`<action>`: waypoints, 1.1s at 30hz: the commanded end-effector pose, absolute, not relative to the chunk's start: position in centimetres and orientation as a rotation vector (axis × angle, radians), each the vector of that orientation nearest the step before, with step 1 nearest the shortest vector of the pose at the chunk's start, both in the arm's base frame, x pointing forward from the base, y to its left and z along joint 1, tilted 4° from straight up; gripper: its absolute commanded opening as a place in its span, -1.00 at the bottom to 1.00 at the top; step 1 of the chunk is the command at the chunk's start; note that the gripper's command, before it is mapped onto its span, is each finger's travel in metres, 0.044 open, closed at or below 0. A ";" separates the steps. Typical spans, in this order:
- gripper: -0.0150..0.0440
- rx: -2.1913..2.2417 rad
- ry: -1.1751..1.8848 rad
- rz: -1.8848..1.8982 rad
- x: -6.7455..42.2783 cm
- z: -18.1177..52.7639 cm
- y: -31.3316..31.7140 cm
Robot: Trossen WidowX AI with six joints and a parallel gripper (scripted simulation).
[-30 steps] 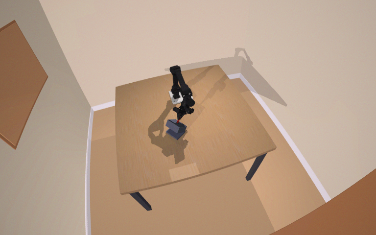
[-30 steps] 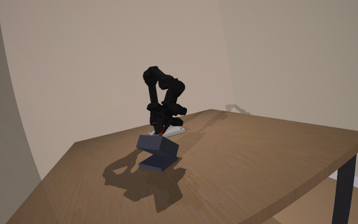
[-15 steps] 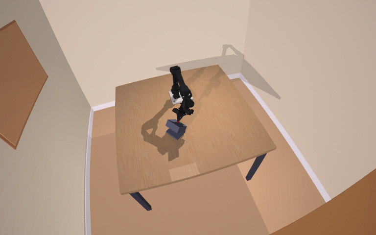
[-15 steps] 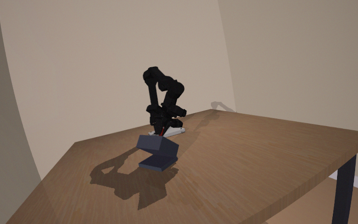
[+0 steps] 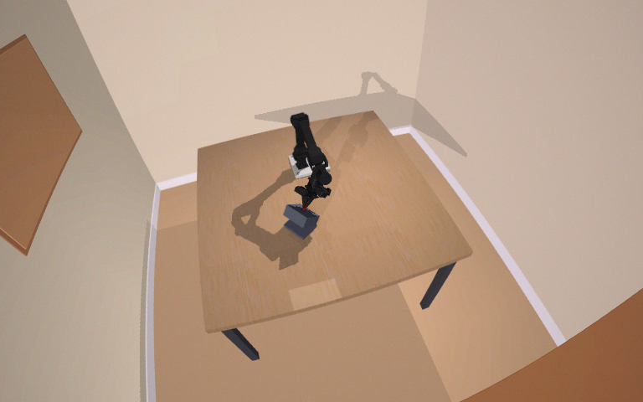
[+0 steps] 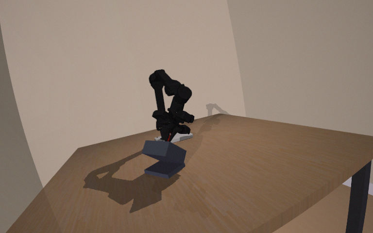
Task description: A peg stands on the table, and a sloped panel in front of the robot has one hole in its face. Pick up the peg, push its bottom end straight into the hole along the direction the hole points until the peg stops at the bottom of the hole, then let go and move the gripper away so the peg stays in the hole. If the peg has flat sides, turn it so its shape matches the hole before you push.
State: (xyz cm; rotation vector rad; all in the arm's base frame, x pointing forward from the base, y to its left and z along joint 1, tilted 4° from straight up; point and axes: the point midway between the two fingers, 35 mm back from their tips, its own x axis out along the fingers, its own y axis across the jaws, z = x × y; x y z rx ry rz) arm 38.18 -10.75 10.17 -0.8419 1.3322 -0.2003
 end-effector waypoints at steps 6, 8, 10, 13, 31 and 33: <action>-0.40 -0.842 1.332 -0.201 38.2 10.2 -10.7; -0.22 -0.842 1.332 -0.201 38.2 10.2 -10.7; -0.05 -0.842 1.332 -0.201 38.2 10.2 -10.7; 0.22 -0.842 1.332 -0.201 38.2 10.2 -10.7; 1.00 -0.841 1.335 -0.194 37.8 12.1 -9.1; 1.00 -0.841 1.335 -0.192 37.7 12.4 -8.8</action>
